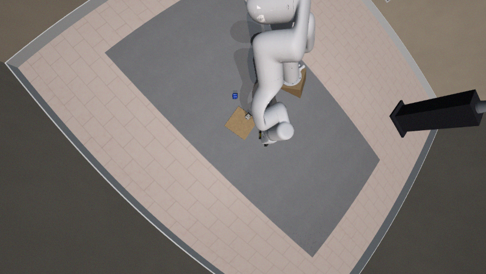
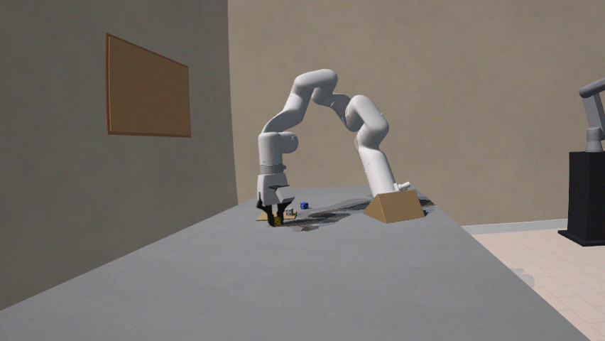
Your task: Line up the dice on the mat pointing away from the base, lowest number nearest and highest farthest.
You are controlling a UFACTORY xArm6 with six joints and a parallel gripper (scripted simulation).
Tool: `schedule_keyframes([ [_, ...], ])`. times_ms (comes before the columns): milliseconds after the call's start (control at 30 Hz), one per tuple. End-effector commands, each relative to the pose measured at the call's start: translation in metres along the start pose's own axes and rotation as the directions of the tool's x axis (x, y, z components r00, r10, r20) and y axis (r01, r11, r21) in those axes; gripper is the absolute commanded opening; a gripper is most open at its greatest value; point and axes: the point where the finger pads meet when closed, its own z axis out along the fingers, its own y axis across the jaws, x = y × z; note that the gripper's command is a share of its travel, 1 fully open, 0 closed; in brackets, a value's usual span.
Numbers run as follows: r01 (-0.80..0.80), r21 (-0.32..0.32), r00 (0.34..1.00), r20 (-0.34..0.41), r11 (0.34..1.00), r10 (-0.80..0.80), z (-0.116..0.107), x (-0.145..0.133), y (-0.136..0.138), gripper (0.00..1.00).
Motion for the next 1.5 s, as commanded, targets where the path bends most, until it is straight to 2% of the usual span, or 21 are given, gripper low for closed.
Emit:
schedule_keyframes([
  [0,-0.001,-0.003,1.0,0.0,1.0,0.001,-0.001,0.0,0.001,0.21],
  [500,-0.001,-0.003,1.0,0.0,1.0,0.001,-0.007,0.0,0.001,0.21],
  [633,-0.001,-0.003,1.0,0.0,1.0,0.001,-0.026,0.0,0.001,0.21],
  [833,-0.001,-0.003,1.0,0.0,1.0,0.001,-0.073,0.0,0.001,0.21],
  [967,-0.001,-0.003,1.0,0.0,1.0,0.001,-0.095,0.0,0.001,0.21],
  [1467,0.003,-0.003,1.0,0.0,1.0,-0.003,-0.101,-0.001,0.001,0.21],
])
